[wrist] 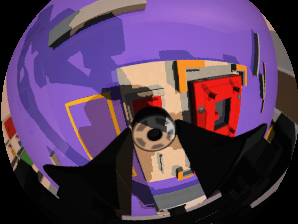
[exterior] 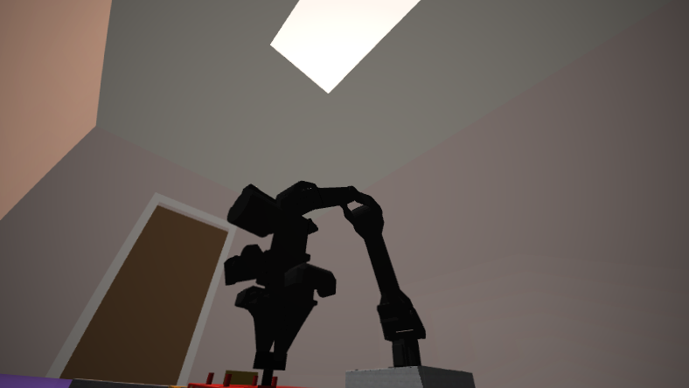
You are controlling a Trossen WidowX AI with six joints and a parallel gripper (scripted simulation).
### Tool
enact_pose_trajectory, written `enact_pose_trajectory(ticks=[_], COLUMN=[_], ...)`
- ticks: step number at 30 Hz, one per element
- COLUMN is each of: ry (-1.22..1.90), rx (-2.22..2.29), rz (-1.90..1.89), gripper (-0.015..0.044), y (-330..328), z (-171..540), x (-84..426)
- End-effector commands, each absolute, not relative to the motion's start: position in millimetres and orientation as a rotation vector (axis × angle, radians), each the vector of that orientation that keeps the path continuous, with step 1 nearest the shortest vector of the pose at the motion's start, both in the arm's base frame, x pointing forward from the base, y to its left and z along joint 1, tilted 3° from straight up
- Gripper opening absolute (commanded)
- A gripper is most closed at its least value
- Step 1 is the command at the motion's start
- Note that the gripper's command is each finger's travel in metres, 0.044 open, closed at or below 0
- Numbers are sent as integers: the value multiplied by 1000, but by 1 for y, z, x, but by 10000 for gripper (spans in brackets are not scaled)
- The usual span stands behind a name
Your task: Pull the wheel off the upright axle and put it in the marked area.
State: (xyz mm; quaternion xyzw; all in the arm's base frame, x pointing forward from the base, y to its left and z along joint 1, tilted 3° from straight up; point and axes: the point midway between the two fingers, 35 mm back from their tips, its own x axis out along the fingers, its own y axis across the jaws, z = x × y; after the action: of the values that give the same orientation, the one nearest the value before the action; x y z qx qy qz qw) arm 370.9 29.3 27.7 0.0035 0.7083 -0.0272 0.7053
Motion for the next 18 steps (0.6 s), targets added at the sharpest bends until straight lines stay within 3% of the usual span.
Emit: enact_pose_trajectory(ticks=[1,18], ry=[1571,1572], rx=[9,9], rz=[-57,-57], gripper=[0,0], y=[30,30], z=[31,37], x=[372,372])
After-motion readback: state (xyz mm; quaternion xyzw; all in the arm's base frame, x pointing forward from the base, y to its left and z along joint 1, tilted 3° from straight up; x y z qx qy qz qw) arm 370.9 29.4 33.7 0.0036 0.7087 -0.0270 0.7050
